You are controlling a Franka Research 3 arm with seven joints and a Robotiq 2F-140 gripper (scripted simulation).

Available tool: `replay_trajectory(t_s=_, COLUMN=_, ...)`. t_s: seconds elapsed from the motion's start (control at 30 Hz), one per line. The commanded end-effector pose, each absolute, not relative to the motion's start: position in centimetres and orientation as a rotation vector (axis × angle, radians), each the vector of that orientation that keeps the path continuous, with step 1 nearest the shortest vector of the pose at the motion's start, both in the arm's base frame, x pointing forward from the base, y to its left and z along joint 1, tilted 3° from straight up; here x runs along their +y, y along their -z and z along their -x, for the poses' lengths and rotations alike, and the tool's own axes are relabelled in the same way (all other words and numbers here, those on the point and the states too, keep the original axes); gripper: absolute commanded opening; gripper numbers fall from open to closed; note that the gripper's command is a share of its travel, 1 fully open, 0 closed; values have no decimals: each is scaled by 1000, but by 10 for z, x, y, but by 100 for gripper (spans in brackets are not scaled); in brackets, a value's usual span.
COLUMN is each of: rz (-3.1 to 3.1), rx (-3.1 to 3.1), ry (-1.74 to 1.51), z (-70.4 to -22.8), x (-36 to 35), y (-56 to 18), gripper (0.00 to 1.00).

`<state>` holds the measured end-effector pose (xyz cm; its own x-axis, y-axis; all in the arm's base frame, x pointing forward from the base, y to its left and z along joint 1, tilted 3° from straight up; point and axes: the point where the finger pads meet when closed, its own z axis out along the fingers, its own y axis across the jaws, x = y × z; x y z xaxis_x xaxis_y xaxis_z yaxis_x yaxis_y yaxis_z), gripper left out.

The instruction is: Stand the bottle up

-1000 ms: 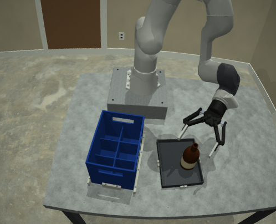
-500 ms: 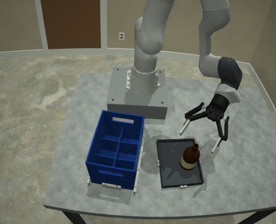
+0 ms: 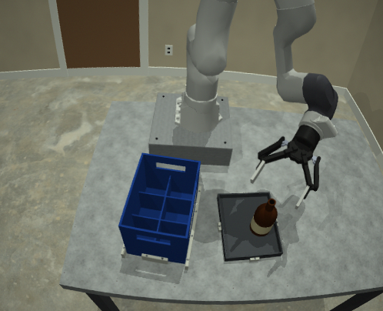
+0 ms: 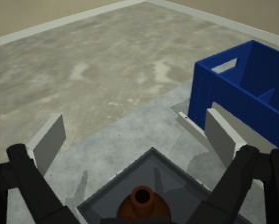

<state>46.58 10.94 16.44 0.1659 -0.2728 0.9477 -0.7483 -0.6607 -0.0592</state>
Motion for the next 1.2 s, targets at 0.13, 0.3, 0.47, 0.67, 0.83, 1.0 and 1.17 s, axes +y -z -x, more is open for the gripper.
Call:
replay_trajectory(t_s=0.13, rz=-2017, rx=-937, ry=-1500, z=-465, x=106, y=-171, gripper=100)
replay_trajectory(t_s=0.3, rz=-2017, rx=-937, ry=-1500, z=-465, x=106, y=-172, gripper=100)
replay_trajectory(t_s=0.47, rz=-2017, rx=-937, ry=-1500, z=-465, x=106, y=-172, gripper=0)
replay_trajectory(t_s=0.67, rz=-2017, rx=-937, ry=-1500, z=-465, x=106, y=-172, gripper=0)
replay_trajectory(t_s=0.83, rz=-2017, rx=-937, ry=-1500, z=-465, x=106, y=-172, gripper=0)
replay_trajectory(t_s=1.0, rz=-2017, rx=-937, ry=-1500, z=-465, x=106, y=-172, gripper=0)
replay_trajectory(t_s=1.17, rz=-2017, rx=-937, ry=-1500, z=-465, x=106, y=-172, gripper=0)
